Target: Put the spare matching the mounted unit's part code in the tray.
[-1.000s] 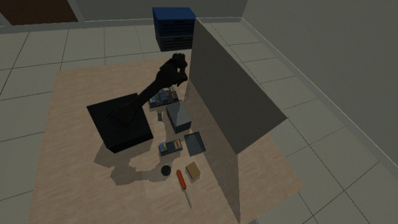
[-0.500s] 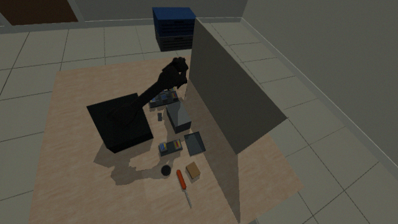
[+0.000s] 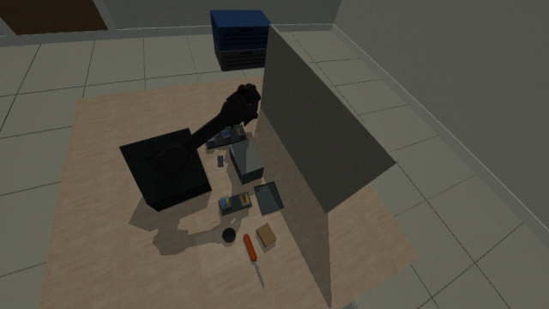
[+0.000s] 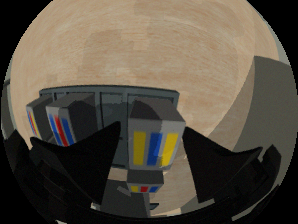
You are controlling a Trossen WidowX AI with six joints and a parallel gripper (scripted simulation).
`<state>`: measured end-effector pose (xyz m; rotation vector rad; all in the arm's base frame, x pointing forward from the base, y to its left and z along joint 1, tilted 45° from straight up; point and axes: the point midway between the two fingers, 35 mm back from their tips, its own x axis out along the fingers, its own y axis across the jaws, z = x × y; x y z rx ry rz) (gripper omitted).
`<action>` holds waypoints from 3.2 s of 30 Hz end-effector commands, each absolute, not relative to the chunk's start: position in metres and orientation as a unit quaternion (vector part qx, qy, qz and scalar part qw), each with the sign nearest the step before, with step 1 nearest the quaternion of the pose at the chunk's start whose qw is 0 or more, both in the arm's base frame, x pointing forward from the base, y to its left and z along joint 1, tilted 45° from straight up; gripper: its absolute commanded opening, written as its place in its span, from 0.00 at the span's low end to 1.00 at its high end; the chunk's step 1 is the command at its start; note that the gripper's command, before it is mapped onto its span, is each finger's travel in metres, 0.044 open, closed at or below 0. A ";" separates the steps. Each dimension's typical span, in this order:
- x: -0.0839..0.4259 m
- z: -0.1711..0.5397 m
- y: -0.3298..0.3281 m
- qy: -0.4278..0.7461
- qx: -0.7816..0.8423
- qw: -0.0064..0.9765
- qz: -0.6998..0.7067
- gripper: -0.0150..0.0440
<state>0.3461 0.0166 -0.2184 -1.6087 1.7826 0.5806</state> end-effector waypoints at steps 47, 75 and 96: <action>0.349 -0.155 0.081 0.676 -0.619 0.329 0.225 0.25; 0.379 -0.025 0.045 0.673 -0.609 0.340 0.245 0.25; 0.370 0.083 -0.071 0.669 -0.613 0.342 0.243 0.25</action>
